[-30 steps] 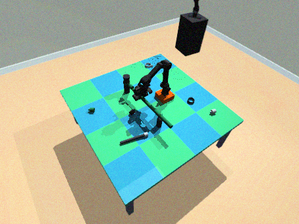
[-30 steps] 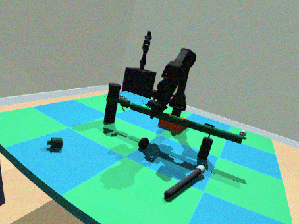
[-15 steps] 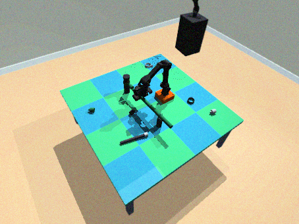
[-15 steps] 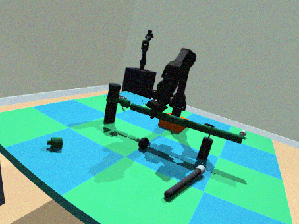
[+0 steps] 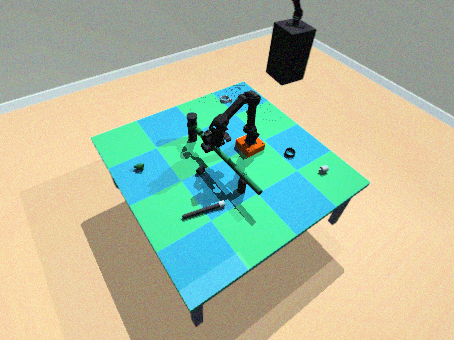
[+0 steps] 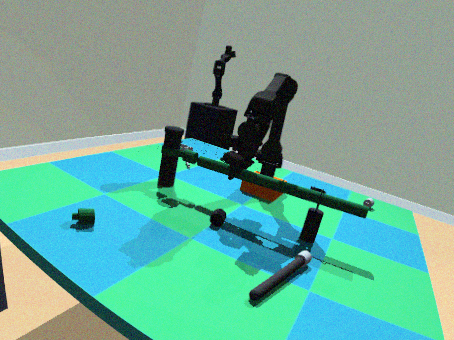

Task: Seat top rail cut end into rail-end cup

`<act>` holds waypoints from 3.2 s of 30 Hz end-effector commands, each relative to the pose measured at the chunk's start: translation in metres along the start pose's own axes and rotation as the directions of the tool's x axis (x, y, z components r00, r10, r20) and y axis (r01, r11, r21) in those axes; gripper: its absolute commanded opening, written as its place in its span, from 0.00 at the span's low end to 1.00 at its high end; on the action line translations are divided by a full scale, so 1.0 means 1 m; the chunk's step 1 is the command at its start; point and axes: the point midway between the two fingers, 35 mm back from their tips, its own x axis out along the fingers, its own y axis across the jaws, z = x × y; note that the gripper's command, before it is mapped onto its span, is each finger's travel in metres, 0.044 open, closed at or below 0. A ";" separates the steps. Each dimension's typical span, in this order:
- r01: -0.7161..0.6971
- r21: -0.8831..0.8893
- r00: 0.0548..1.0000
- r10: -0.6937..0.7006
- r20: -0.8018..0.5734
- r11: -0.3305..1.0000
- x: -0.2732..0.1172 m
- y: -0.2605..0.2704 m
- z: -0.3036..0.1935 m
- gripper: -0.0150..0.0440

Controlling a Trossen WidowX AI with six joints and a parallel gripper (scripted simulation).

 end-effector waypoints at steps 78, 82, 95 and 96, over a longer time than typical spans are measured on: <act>0.003 -0.002 1.000 -0.003 -0.010 1.000 0.004 0.000 0.021 0.25; 0.003 -0.002 1.000 -0.003 -0.009 1.000 0.003 0.000 0.021 0.25; 0.004 0.000 1.000 -0.004 -0.005 1.000 0.002 0.000 0.021 0.25; 0.004 0.000 1.000 -0.004 -0.005 1.000 0.002 0.000 0.021 0.25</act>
